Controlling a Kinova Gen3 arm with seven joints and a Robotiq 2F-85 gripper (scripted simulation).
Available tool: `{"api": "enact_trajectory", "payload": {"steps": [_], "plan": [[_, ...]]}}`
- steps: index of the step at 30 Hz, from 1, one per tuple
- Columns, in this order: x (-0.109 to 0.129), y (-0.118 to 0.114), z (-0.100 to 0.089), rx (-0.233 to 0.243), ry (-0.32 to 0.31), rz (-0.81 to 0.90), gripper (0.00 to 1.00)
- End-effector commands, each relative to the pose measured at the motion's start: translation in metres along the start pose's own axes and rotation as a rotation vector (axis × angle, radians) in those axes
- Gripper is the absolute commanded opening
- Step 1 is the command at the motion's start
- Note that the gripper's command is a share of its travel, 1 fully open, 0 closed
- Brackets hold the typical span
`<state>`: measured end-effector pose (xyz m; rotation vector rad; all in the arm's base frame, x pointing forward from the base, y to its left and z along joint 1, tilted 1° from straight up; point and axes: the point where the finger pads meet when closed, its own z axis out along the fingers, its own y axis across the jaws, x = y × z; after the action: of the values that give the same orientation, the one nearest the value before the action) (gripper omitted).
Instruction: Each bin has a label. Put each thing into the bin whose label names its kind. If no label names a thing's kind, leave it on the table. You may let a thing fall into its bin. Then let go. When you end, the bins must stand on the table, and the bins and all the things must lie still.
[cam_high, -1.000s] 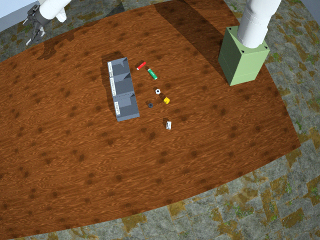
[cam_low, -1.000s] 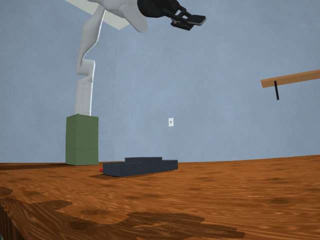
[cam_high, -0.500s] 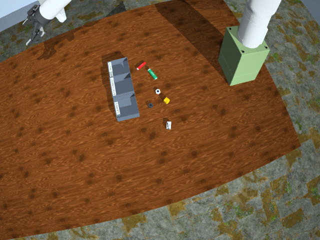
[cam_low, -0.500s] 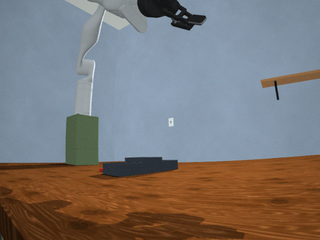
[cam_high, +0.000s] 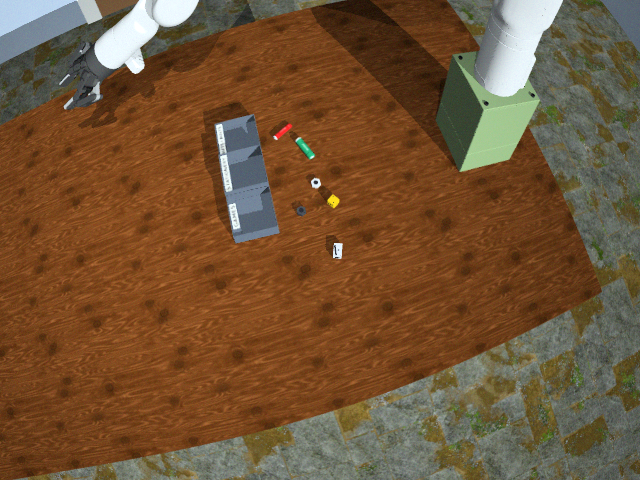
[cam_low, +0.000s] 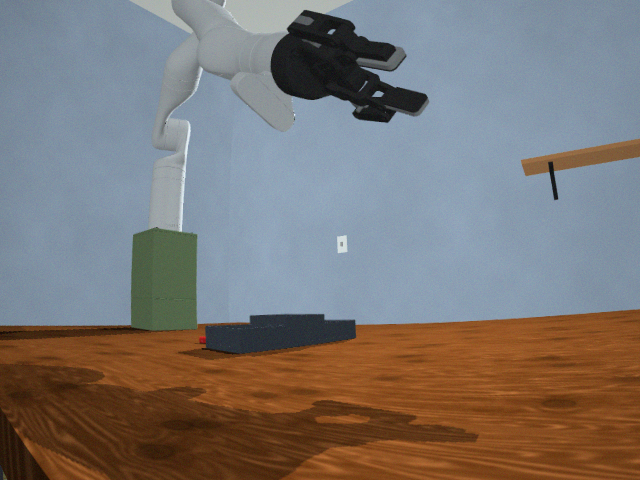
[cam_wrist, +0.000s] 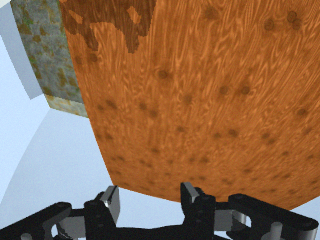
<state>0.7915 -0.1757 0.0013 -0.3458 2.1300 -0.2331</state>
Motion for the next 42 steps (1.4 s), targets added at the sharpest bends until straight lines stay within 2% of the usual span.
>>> {"api": "enact_trajectory", "payload": {"steps": [1,3,4,5,6,9,10,12,16,18,20,24,26,28,32,35,37,41,42], "plan": [[0.013,0.008,0.009,-0.01,0.012,0.004,0.09],[0.013,0.008,0.009,-0.01,0.012,0.004,0.09],[0.016,0.013,0.003,-0.022,0.06,0.014,0.09],[0.017,0.02,-0.001,-0.058,0.091,0.03,0.09],[0.018,0.028,-0.004,-0.072,0.104,0.037,0.09],[0.02,0.05,-0.013,-0.072,0.104,0.037,0.09],[0.02,0.05,-0.013,-0.072,0.104,0.037,0.09],[0.024,0.064,-0.021,-0.124,0.186,0.061,0.09],[0.032,0.091,-0.036,-0.127,0.189,0.062,0.09],[0.032,0.091,-0.036,-0.127,0.189,0.062,0.09],[0.037,0.104,-0.045,-0.171,0.276,0.084,0.09],[0.046,0.129,-0.063,-0.173,0.278,0.085,0.09],[0.046,0.129,-0.063,-0.173,0.278,0.085,0.09],[0.052,0.14,-0.074,-0.209,0.369,0.105,0.09],[0.062,0.162,-0.095,-0.21,0.37,0.106,0.09],[0.062,0.162,-0.095,-0.21,0.37,0.106,0.09],[0.068,0.172,-0.107,-0.238,0.464,0.125,0.09],[0.08,0.192,-0.131,-0.238,0.465,0.125,0.09],[0.08,0.192,-0.131,-0.238,0.465,0.125,0.09]]}}
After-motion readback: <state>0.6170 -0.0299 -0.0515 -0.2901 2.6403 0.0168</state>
